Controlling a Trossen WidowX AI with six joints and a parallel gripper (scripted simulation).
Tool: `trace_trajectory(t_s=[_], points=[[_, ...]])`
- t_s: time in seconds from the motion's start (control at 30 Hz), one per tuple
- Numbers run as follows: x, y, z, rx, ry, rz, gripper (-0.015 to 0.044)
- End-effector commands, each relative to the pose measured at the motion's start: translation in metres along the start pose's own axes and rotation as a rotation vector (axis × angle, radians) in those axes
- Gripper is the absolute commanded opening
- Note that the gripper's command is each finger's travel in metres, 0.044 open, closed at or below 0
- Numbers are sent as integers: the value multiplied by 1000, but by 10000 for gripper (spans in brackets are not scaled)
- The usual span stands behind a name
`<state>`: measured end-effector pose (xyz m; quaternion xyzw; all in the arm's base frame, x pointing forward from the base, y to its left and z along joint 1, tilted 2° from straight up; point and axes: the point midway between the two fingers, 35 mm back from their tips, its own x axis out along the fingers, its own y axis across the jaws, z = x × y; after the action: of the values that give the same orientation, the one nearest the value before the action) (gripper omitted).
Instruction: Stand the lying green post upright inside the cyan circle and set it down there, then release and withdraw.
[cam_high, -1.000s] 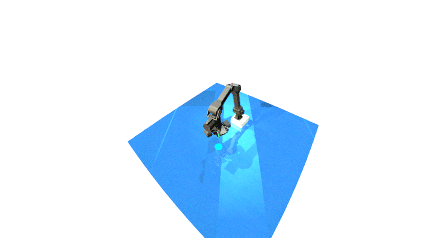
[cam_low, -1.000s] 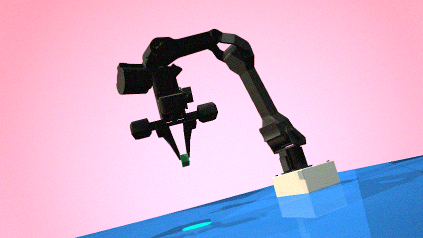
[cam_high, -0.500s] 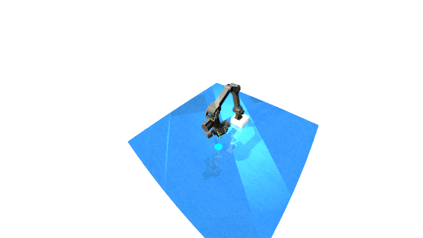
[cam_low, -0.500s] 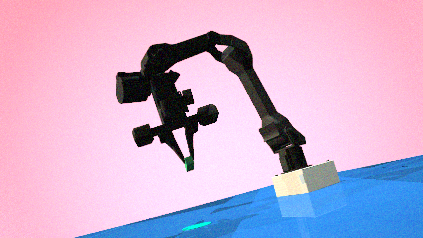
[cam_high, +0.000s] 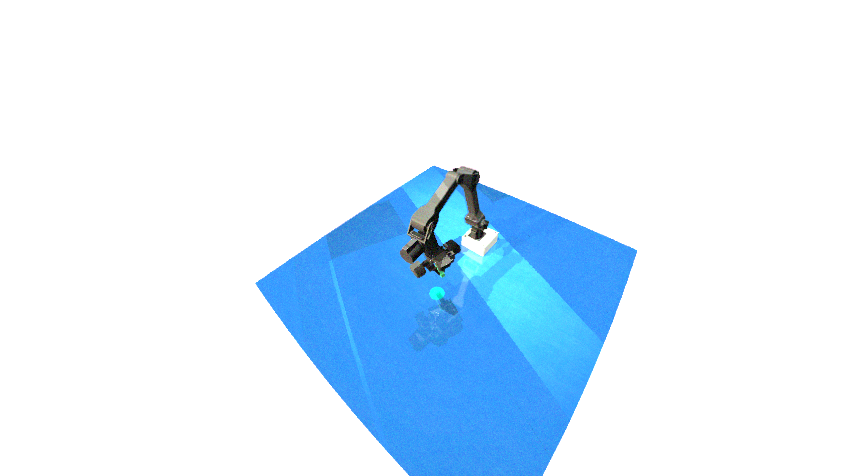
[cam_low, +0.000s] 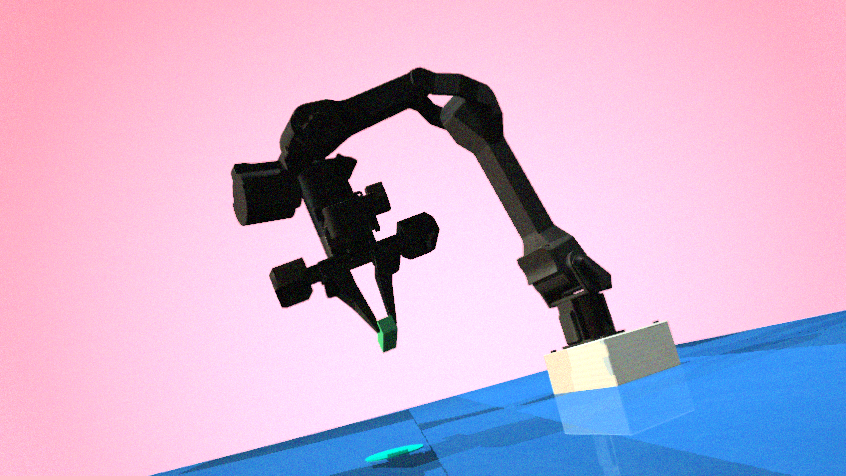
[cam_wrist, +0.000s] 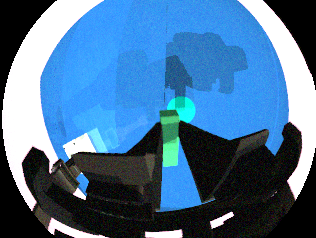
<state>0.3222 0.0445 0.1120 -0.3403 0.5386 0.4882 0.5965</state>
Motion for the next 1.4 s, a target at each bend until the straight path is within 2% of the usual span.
trace_trajectory(t_s=[0.0,1.37], points=[[3,1,0,-9,-25,17,23],[16,9,-2,-65,-287,127,23]])
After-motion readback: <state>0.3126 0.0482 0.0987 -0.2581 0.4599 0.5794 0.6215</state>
